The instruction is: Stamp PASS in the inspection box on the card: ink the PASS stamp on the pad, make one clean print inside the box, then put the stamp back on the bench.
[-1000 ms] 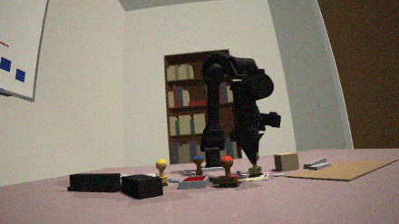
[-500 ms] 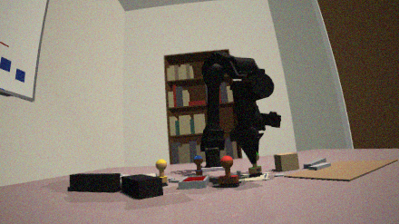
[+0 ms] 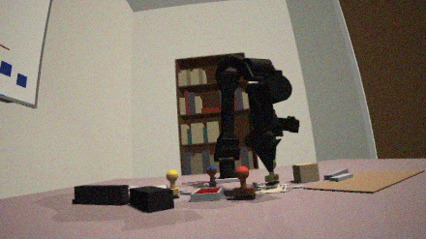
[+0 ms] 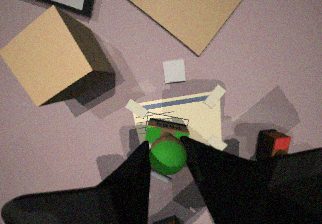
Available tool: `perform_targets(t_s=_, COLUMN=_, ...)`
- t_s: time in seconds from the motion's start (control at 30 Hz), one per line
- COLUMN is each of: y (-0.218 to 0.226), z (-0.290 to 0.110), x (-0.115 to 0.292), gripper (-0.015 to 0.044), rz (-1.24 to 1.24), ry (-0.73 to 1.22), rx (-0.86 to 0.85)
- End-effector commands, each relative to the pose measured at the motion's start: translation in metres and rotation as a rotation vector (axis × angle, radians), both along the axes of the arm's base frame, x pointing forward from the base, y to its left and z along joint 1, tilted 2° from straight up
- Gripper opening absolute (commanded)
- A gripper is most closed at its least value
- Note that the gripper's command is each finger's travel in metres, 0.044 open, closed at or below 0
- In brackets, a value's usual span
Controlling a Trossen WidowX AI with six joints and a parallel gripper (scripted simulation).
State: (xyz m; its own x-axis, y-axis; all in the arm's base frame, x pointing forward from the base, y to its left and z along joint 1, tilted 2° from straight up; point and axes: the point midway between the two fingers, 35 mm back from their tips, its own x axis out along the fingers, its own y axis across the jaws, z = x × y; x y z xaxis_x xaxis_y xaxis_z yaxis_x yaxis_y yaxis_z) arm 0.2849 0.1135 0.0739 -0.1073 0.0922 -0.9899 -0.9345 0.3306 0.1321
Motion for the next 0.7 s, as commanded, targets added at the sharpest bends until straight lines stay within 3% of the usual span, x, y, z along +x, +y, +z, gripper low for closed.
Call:
perform_targets(t_s=0.0, y=0.001, z=0.006, x=0.001, gripper=0.0000, rz=0.002, ry=-0.003, rx=0.004)
perform_targets(t_s=0.67, y=0.000, z=0.039, x=0.001, gripper=0.0000, rz=0.002, ry=-0.003, rx=0.004)
